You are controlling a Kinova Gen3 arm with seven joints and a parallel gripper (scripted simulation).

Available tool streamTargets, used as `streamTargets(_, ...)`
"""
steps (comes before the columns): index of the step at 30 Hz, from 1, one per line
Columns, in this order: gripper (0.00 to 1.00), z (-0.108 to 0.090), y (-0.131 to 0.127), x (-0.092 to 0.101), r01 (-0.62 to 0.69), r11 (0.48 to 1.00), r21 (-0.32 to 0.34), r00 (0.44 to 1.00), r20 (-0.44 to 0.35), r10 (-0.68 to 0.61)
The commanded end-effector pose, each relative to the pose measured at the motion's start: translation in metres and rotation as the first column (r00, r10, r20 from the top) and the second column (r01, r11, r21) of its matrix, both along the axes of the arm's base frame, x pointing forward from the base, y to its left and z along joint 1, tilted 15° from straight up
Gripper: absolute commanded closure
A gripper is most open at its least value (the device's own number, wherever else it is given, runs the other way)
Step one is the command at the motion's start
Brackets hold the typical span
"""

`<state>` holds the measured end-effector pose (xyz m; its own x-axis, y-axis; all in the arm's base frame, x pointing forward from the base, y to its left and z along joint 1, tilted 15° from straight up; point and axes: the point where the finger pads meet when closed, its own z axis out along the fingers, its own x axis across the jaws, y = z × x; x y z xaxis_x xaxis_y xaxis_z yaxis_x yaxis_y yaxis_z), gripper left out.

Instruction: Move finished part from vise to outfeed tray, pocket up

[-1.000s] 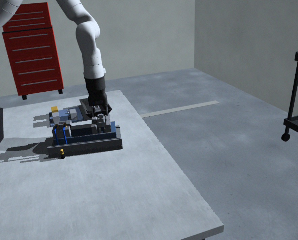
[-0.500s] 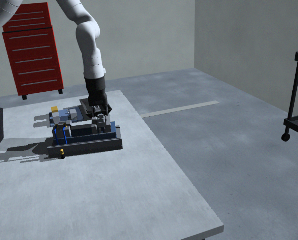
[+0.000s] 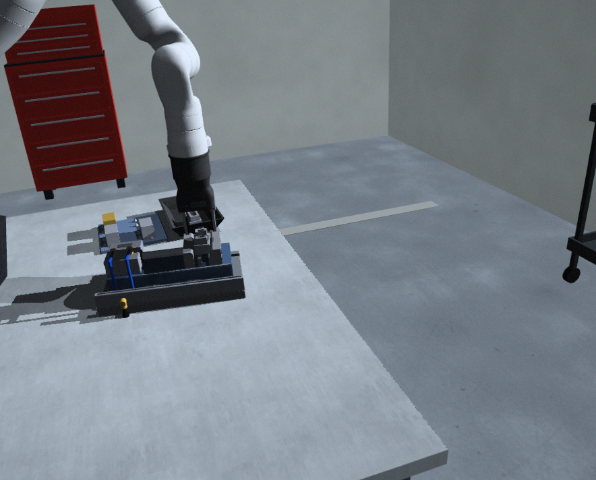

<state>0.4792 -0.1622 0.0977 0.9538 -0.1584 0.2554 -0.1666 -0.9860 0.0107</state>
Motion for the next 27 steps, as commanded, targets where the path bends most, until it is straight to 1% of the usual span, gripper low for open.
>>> streamTargets(1, 0.00, 0.0007, 0.0010, 0.0028, 0.003, 1.000, 0.001, 1.000, 0.005, -0.003)
streamTargets(27, 0.00, -0.0063, 0.0007, 0.0043, 0.003, 1.000, 0.001, 1.000, 0.005, -0.003)
